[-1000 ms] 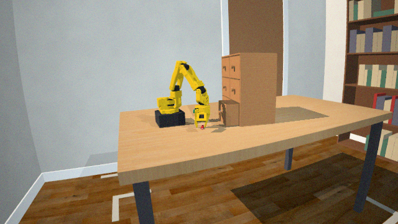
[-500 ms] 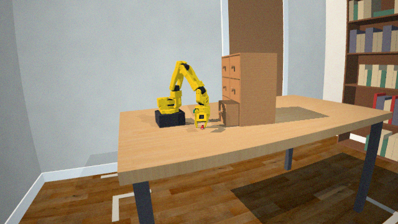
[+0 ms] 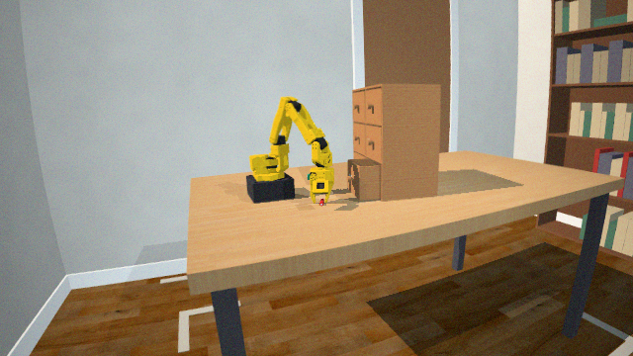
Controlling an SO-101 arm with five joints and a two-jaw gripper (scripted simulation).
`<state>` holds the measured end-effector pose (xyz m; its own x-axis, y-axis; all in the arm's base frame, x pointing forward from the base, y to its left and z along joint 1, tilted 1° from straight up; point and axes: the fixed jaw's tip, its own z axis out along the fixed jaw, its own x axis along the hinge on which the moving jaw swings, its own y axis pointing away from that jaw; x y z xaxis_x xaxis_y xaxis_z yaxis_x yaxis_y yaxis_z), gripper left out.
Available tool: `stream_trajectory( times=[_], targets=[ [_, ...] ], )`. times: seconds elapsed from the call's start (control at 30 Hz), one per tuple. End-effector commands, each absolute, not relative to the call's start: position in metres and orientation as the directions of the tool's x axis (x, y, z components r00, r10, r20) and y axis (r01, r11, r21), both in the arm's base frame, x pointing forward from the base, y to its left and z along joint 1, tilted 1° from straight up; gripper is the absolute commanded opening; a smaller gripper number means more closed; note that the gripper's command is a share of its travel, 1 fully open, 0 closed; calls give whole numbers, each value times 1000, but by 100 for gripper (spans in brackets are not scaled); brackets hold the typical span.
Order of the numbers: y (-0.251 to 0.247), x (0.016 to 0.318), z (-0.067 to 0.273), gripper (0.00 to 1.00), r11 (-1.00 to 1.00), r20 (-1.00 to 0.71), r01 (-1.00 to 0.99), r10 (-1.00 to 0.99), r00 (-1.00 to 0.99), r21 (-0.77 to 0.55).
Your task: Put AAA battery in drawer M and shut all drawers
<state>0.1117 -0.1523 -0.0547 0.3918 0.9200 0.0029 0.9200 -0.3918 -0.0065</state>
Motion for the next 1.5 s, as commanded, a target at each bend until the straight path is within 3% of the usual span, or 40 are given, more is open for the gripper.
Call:
stream_trajectory(
  times=[0.0,1.47],
  targets=[
    [-153,111,-56,15,-401,4,916,916,401,-6],
    [-153,111,-56,0,-401,4,916,916,401,-6]
  ],
)
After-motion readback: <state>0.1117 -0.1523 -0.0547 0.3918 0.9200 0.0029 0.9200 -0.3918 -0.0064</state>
